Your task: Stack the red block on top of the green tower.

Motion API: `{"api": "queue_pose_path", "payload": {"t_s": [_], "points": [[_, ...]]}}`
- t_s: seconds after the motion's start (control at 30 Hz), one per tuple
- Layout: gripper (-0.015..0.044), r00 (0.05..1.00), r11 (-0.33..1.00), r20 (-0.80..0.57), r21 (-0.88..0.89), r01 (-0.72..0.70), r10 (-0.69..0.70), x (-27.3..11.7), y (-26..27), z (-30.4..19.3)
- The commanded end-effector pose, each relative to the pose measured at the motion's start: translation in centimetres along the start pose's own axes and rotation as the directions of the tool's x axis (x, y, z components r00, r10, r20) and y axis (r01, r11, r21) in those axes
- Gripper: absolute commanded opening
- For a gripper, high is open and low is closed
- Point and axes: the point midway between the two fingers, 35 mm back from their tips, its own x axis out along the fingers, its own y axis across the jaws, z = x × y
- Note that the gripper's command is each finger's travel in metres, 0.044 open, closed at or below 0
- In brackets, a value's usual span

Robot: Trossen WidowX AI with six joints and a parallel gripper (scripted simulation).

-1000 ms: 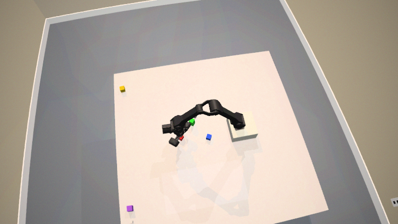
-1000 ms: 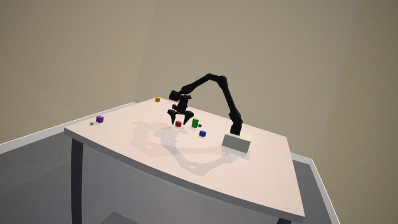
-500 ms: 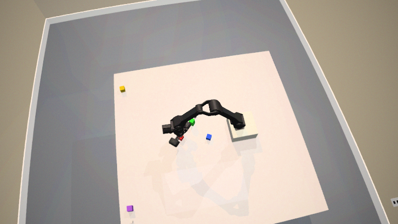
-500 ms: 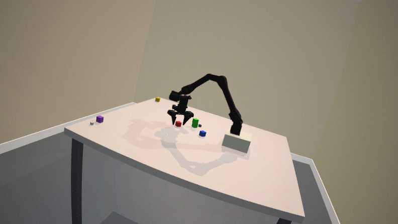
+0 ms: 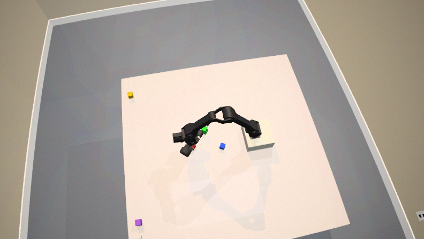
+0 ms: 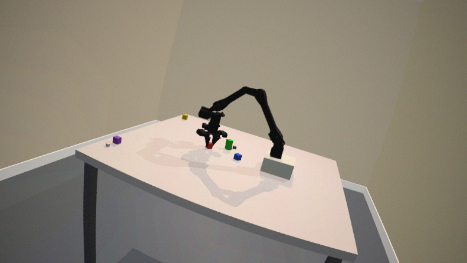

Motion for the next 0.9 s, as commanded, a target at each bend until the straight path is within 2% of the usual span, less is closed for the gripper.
{"api": "queue_pose_path", "payload": {"t_s": [0.0,0.1,0.87], "points": [[0.0072,1.000,1.000,0.004,-0.002,0.001,-0.001,0.0,0.0,0.1],[0.0000,1.000,1.000,0.004,-0.002,0.001,-0.001,-0.7,0.0,0.1],[0.0000,1.000,1.000,0.004,-0.002,0.001,-0.001,-11.7,0.0,0.0]]}}
